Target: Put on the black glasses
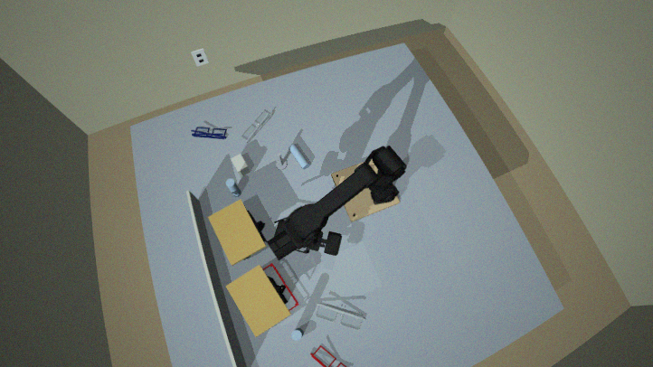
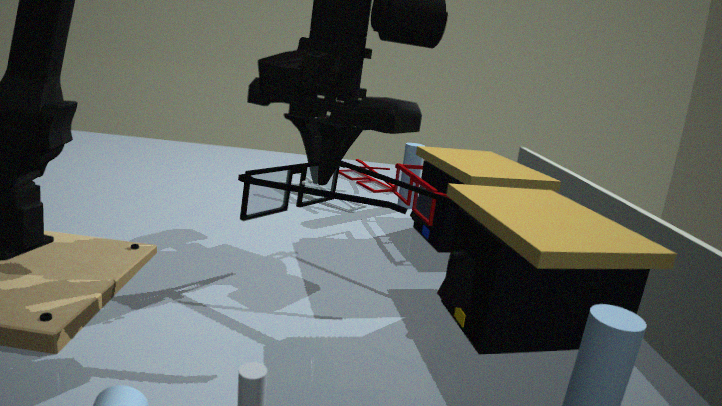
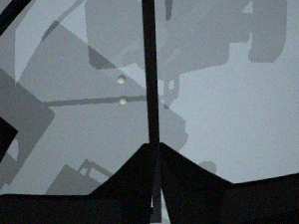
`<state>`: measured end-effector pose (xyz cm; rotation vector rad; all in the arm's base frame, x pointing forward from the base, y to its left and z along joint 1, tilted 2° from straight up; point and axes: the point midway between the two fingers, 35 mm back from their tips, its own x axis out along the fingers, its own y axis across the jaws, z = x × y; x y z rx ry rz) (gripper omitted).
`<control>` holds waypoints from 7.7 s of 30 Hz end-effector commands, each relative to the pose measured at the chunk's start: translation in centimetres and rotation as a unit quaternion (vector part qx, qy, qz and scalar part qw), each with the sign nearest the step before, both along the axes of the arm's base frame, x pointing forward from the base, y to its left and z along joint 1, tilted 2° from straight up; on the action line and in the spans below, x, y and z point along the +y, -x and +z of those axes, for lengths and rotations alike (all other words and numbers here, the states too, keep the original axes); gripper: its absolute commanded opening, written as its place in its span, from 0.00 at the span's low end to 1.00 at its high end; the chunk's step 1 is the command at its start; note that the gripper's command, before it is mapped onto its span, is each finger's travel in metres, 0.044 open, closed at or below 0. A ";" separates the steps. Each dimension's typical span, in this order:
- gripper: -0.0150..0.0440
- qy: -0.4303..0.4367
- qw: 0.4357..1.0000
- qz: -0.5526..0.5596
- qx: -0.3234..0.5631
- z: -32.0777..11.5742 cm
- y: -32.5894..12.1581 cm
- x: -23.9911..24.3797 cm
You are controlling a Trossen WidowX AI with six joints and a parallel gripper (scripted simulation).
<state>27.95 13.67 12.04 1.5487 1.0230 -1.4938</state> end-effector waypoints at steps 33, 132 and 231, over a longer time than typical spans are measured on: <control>0.25 0.005 0.996 0.089 -0.015 3.0 -2.3 -8.9; 0.25 0.013 0.965 0.261 -0.019 -3.7 1.4 -25.0; 0.25 0.035 0.966 0.258 -0.009 2.7 2.4 -21.6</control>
